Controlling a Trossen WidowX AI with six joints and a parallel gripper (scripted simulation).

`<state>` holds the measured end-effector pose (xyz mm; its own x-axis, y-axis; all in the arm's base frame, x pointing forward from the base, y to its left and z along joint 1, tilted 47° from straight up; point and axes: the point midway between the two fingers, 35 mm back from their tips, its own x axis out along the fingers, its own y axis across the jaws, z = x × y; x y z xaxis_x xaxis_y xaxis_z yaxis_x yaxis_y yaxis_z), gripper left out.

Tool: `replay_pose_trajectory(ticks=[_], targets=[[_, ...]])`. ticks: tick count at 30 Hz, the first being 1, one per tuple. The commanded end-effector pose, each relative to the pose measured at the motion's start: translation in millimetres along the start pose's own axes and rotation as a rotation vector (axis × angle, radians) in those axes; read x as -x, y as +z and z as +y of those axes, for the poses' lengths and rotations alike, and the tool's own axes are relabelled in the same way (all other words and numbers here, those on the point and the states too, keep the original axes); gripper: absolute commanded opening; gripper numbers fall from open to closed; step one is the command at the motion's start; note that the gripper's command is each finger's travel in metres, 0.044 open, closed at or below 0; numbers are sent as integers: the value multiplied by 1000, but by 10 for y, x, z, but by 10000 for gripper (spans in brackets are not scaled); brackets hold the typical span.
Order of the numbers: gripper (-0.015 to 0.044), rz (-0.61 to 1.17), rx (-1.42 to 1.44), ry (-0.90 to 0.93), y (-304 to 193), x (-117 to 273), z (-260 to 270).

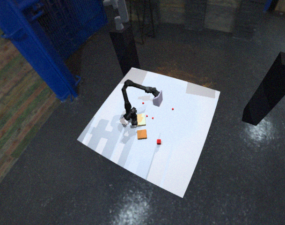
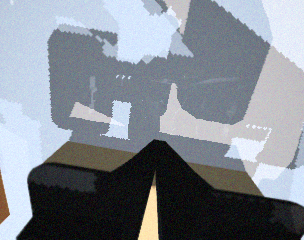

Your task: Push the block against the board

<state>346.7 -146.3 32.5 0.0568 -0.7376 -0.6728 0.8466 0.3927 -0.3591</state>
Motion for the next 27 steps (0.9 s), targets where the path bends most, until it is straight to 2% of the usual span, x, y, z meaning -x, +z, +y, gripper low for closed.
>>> replay_pose_trajectory(ticks=[1, 27], targets=[[0, 10, 2, -9, -53, -27, -36], [0, 8, 0, -9, 365, -27, 3]])
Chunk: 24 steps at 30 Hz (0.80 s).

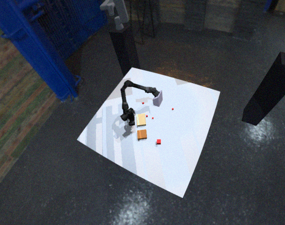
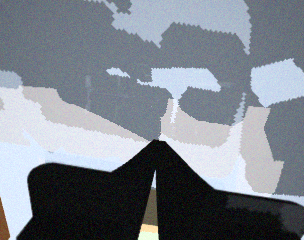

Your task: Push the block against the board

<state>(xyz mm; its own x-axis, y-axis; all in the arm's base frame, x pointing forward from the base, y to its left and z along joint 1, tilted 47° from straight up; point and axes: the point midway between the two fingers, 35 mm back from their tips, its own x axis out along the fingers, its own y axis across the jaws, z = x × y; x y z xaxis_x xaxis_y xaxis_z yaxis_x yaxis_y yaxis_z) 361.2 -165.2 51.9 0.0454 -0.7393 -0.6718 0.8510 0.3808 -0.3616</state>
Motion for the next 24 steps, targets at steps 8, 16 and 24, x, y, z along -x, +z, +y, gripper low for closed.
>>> replay_pose_trajectory(ticks=[8, 16, 24], targets=[[0, -1, -1, 0, 116, 31, 6], [0, 5, 8, 2, 116, 540, 2], [0, 19, 19, 10, -349, 516, 136]])
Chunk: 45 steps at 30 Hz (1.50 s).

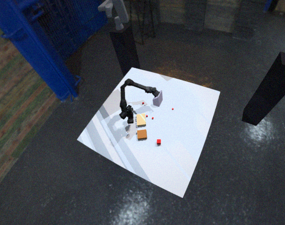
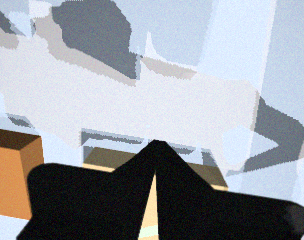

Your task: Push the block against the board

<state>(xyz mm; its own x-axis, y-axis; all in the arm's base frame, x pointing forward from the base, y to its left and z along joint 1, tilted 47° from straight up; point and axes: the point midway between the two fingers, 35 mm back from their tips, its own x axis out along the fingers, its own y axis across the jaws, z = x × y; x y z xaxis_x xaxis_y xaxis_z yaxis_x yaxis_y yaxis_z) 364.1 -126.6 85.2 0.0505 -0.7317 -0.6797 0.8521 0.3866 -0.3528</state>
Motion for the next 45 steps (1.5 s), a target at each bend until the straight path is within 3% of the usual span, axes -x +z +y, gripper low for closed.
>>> replay_pose_trajectory(ticks=[1, 10, 19, 25, 45], targets=[[0, 16, 21, 2, -542, 12, 109], [0, 5, 6, -8, -1726, 28, -53], [0, 5, 6, -7, -1729, 4, -52], [0, 1, 6, -10, -1727, -522, -72], [0, 2, 6, -9, -1626, -523, -64]])
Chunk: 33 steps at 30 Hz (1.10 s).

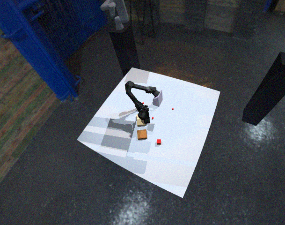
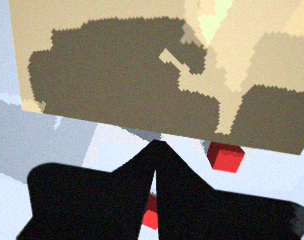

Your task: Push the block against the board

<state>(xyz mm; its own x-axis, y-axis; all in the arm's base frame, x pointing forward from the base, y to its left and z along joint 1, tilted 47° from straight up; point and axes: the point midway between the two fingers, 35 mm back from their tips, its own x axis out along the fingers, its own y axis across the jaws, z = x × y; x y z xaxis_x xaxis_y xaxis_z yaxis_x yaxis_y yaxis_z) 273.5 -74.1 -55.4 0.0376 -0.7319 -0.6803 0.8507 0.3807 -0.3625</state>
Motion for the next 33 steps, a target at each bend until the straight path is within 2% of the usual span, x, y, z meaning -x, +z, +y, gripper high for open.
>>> replay_pose_trajectory(ticks=[1, 21, 33], targets=[[0, -5, 2, 2, 53, 4, 9], [0, -5, 2, 2, 216, 2, 12], [0, -3, 2, 3, 59, 3, 19]])
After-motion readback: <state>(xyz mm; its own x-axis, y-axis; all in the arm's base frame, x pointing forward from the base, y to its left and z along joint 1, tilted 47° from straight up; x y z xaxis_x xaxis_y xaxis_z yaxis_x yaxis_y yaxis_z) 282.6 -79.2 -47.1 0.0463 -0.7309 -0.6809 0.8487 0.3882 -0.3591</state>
